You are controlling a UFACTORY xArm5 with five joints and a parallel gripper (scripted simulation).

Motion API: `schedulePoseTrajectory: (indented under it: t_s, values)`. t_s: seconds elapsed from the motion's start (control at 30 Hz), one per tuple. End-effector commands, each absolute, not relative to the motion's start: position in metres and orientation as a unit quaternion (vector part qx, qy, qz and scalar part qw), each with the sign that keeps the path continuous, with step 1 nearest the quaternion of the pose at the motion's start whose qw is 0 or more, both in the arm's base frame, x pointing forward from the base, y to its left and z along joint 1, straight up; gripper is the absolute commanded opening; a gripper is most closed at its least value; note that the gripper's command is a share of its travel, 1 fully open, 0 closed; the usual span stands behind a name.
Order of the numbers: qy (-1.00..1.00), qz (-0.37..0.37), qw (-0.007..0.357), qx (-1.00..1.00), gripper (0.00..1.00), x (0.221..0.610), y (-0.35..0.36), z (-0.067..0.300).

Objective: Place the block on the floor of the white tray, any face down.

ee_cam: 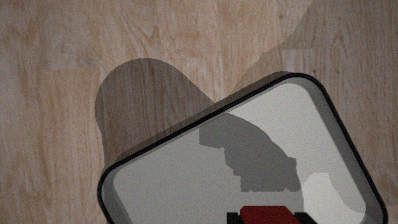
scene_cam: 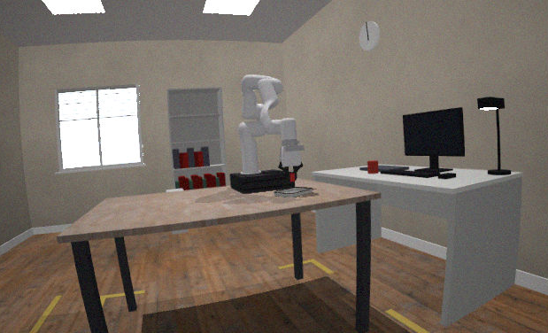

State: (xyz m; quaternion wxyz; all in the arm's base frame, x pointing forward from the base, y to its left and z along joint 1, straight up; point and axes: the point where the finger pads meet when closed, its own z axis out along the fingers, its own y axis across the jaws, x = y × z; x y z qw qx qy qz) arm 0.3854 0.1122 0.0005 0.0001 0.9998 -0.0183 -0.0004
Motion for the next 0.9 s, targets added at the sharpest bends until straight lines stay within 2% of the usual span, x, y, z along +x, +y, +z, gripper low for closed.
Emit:
schedulePoseTrajectory:
  t_s: [0.0, 0.5, 0.87]
  values:
    - [-0.018, 0.001, 0.000, 1.000, 0.00, 0.386, 0.113, 0.002]
    - [-0.018, 0.001, 0.000, 1.000, 0.00, 0.386, 0.114, -0.002]
    - [-0.018, 0.001, 0.000, 1.000, 0.00, 0.386, 0.115, -0.027]
